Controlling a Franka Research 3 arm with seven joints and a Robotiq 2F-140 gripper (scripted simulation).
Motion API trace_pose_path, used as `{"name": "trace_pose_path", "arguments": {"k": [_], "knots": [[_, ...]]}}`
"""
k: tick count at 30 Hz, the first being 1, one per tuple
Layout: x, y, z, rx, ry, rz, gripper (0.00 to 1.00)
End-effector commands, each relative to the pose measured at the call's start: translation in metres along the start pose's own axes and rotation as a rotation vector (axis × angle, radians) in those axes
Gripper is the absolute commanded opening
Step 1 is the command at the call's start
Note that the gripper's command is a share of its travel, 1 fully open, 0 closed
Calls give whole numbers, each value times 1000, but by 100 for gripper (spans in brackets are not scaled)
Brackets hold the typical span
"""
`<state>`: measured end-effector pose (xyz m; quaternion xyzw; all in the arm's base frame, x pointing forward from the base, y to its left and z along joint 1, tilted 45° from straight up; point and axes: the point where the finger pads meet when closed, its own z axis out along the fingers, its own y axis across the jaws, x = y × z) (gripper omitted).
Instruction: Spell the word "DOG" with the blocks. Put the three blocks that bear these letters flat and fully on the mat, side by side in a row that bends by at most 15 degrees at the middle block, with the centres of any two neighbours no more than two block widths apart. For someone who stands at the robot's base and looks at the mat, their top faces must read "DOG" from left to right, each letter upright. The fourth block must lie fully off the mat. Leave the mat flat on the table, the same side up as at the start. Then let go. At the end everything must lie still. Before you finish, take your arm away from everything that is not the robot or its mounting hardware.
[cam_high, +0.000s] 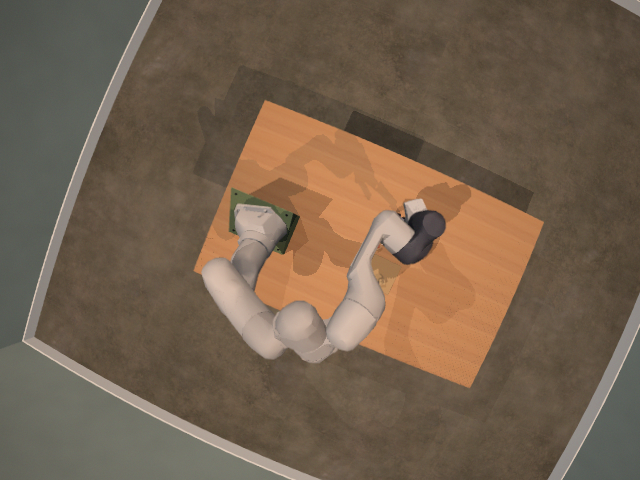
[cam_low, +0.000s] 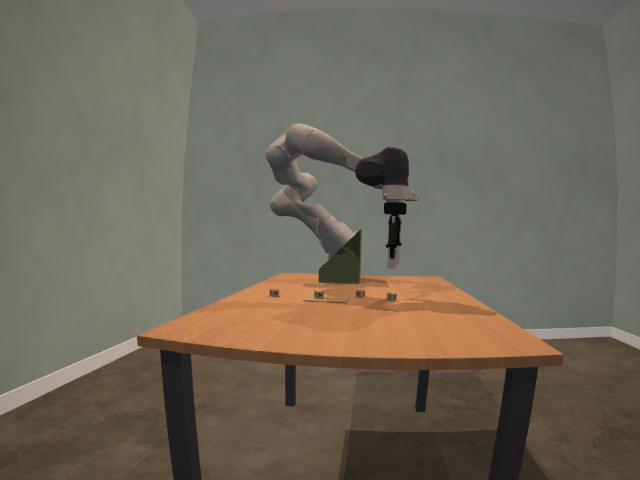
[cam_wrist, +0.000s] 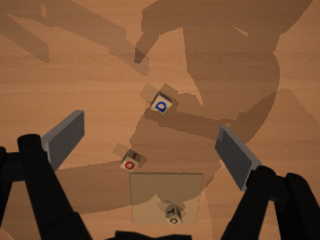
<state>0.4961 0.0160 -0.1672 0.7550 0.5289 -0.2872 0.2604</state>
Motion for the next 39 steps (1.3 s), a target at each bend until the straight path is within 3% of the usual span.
{"name": "trace_pose_path", "arguments": {"k": [1, 39], "knots": [[-2, 1, 1, -4, -7, -138, 100], [-1, 5, 3, -10, -3, -667, 100]]}}
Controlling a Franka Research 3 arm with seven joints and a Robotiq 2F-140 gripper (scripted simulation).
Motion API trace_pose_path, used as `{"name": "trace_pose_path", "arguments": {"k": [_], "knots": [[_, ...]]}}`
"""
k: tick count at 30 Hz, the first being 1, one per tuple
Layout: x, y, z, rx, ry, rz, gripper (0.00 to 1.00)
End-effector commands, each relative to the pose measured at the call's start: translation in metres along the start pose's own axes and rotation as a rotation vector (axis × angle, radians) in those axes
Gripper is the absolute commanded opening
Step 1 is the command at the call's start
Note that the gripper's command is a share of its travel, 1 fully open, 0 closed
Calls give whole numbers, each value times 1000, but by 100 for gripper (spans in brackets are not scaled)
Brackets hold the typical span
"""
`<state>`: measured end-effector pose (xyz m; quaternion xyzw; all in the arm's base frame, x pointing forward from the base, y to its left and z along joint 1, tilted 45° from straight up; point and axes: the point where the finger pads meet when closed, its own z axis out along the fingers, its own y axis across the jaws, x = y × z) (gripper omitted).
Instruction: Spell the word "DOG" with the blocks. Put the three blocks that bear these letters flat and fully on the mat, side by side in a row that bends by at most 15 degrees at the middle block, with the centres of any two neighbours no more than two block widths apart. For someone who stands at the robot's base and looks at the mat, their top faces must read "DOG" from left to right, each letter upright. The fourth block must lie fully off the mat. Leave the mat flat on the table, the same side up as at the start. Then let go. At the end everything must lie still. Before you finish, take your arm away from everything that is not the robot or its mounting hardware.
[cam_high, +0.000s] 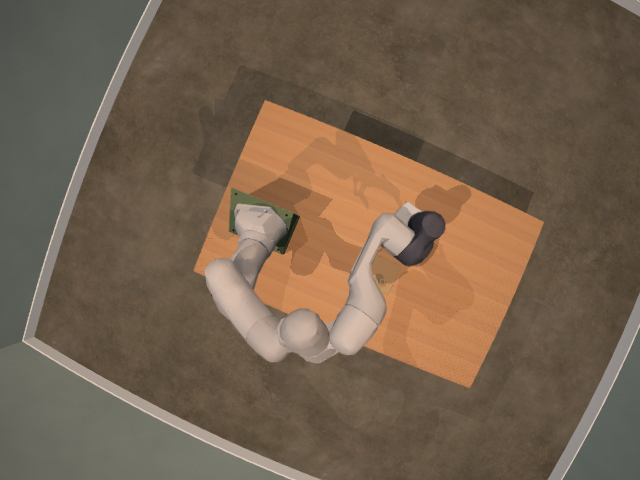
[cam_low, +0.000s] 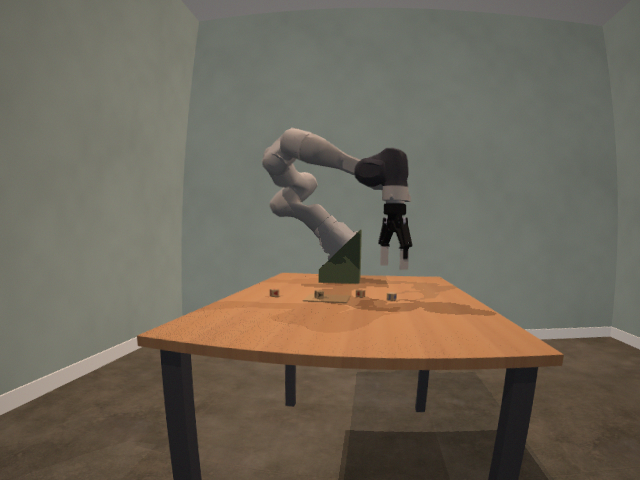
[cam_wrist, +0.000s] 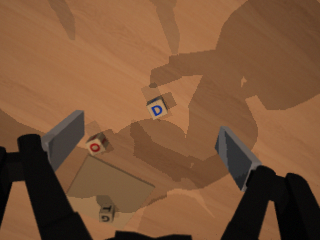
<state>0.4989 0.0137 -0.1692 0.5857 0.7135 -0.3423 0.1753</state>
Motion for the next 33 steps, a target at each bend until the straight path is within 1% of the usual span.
{"name": "trace_pose_path", "arguments": {"k": [1, 10, 12, 13, 27, 29, 33], "knots": [[-3, 0, 1, 0, -8, -139, 100], [-3, 2, 1, -3, -7, -265, 100], [-3, 2, 1, -3, -7, -265, 100], [-3, 2, 1, -4, -7, -303, 100], [-4, 4, 1, -9, -7, -497, 100], [-4, 4, 1, -9, -7, -497, 100], [-5, 5, 1, -11, -7, -570, 100]]}}
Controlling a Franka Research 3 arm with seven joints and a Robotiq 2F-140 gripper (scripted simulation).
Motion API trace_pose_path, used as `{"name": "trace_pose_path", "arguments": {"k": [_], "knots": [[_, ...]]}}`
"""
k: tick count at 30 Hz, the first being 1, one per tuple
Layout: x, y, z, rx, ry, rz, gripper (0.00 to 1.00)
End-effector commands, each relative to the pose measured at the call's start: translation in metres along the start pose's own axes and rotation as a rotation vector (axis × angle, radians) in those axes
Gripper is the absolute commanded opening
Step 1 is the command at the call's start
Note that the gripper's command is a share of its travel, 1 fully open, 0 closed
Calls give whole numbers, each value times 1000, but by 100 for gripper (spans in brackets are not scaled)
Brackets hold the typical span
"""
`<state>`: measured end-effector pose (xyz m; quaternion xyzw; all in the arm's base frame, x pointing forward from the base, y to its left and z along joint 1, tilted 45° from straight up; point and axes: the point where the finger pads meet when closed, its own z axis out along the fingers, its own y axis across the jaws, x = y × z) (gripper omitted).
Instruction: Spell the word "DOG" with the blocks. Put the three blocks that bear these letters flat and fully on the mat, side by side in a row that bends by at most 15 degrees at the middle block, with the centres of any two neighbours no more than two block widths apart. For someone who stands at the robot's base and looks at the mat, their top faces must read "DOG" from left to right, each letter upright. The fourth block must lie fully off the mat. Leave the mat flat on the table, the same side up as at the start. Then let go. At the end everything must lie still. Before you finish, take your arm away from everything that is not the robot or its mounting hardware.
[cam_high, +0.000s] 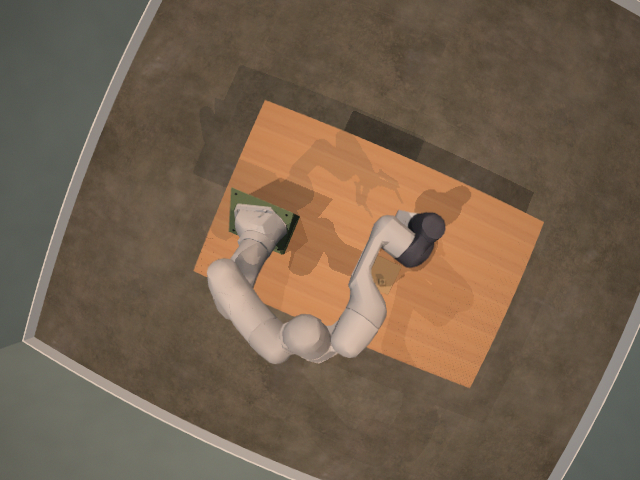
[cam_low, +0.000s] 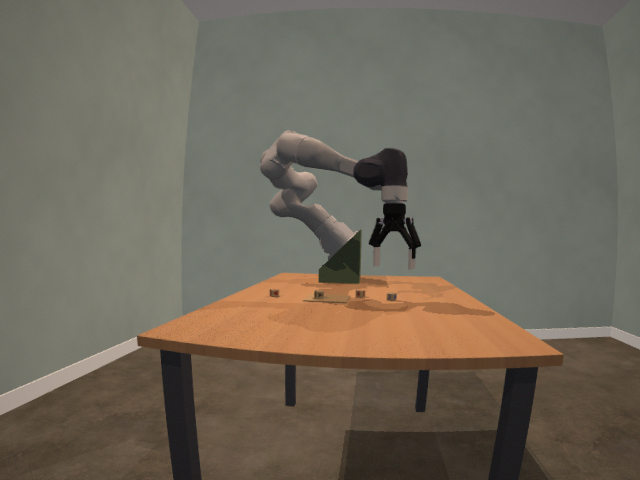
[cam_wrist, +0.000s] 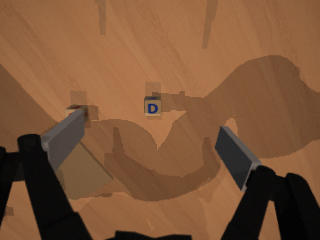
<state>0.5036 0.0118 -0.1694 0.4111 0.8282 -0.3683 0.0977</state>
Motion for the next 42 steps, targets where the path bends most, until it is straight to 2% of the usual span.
{"name": "trace_pose_path", "arguments": {"k": [1, 3, 4, 42], "knots": [[-2, 0, 1, 2, -7, -126, 100], [-3, 0, 1, 2, -7, -130, 100], [-3, 0, 1, 2, -7, -130, 37], [-3, 0, 1, 2, -7, -130, 37]]}}
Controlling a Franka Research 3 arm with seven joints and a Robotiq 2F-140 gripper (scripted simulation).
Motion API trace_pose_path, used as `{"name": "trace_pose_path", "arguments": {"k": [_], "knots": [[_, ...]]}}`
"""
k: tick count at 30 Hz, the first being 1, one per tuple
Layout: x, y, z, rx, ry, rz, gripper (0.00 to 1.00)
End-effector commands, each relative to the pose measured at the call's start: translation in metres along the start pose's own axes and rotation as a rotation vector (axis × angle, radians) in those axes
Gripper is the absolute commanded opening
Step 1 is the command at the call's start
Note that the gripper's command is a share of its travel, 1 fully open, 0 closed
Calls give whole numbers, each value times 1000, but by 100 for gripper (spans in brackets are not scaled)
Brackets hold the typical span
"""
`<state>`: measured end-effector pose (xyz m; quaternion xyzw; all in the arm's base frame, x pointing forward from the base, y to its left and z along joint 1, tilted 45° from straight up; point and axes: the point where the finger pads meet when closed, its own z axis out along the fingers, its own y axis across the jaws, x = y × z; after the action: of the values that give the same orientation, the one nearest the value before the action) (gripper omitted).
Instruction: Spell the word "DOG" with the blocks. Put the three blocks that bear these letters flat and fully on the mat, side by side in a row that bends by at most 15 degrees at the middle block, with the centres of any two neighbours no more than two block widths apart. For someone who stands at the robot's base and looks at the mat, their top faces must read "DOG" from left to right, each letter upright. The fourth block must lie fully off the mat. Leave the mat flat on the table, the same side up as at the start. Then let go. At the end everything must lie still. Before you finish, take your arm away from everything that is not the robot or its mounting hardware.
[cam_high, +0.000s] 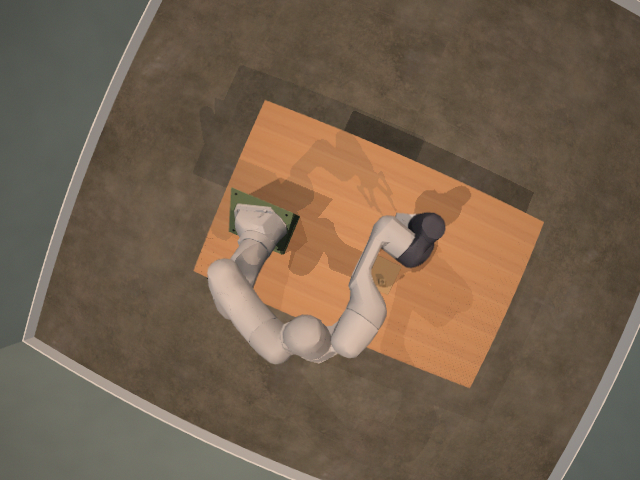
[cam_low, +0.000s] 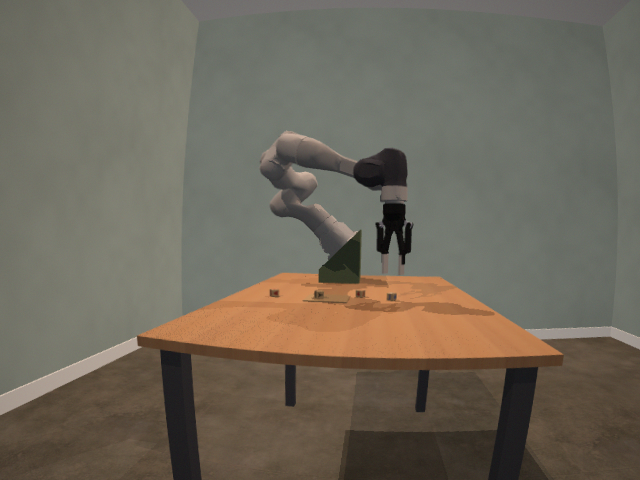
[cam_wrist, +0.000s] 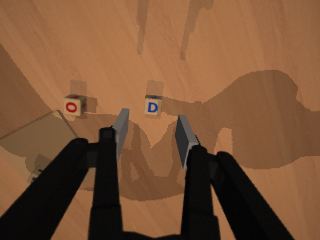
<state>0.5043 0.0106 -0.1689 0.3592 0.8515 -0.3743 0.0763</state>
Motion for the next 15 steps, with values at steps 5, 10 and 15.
{"name": "trace_pose_path", "arguments": {"k": [5, 10, 15], "knots": [[-1, 0, 1, 2, -3, -8, 37], [-1, 0, 4, 2, -3, -8, 37], [-1, 0, 9, 2, -3, -8, 37]]}}
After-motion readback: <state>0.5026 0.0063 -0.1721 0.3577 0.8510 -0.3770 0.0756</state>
